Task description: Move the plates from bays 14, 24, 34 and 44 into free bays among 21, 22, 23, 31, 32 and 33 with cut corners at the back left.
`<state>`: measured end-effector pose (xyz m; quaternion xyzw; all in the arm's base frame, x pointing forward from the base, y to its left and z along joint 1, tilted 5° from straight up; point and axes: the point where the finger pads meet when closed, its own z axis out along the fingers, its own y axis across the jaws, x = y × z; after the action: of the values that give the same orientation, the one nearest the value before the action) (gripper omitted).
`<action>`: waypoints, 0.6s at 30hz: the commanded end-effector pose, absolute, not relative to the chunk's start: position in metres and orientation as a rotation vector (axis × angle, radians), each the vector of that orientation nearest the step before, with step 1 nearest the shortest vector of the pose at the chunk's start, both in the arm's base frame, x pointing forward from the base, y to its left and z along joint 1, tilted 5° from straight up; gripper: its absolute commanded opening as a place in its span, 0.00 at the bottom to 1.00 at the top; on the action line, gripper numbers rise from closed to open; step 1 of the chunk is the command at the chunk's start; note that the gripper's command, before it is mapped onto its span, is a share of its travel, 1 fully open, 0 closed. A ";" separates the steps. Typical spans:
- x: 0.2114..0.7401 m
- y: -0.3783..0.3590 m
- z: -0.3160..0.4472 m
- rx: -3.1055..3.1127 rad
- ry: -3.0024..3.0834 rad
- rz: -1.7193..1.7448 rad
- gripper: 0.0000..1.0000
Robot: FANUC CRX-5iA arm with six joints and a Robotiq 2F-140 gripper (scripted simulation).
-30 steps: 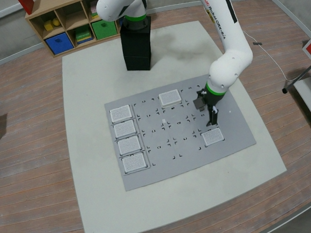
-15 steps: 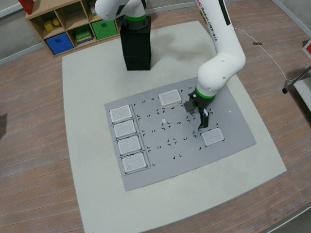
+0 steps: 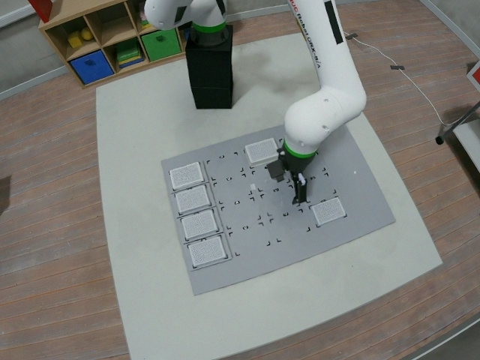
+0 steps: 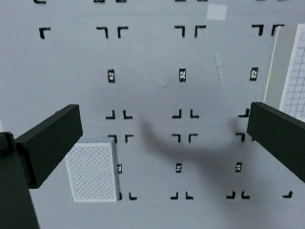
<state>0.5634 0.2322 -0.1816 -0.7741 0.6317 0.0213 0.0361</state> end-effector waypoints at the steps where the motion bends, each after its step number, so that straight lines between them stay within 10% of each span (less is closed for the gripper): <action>1: 0.568 0.213 -0.182 -2.376 1.938 0.064 1.00; 18: 0.576 0.178 -0.185 -2.376 1.938 0.064 1.00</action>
<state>0.5745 0.1794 -0.1857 -0.7741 0.6316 0.0214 0.0364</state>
